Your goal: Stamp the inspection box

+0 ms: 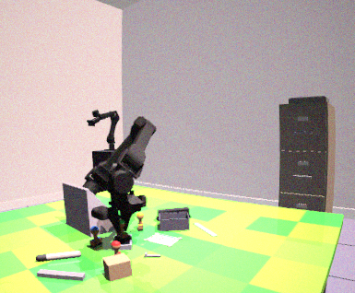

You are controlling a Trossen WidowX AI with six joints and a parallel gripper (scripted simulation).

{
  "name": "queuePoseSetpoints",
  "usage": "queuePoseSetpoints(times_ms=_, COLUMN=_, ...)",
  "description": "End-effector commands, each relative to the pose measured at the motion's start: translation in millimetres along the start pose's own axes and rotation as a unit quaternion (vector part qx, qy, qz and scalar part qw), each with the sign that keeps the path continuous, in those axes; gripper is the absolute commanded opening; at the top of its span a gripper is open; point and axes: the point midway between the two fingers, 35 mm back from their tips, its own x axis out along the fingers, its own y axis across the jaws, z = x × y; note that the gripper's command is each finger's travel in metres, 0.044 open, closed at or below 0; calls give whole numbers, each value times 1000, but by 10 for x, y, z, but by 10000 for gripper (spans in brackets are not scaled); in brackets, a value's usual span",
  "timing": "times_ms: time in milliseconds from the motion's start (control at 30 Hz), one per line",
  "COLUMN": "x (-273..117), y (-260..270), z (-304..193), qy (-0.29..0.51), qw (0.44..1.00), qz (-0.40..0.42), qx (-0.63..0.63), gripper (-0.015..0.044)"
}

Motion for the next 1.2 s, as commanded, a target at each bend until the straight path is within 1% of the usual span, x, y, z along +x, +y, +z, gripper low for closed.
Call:
queuePoseSetpoints(times_ms=0, x=-52, y=-12, z=10, qy=-1, qw=1000, qz=-3, qx=-2, gripper=0)
queuePoseSetpoints(times_ms=1000, x=-497, y=-9, z=5, qy=-1, qw=1000, qz=-3, qx=-2, gripper=0)
queuePoseSetpoints(times_ms=1167, x=-513, y=121, z=191, qy=-2, qw=1000, qz=-7, qx=-10, gripper=0)
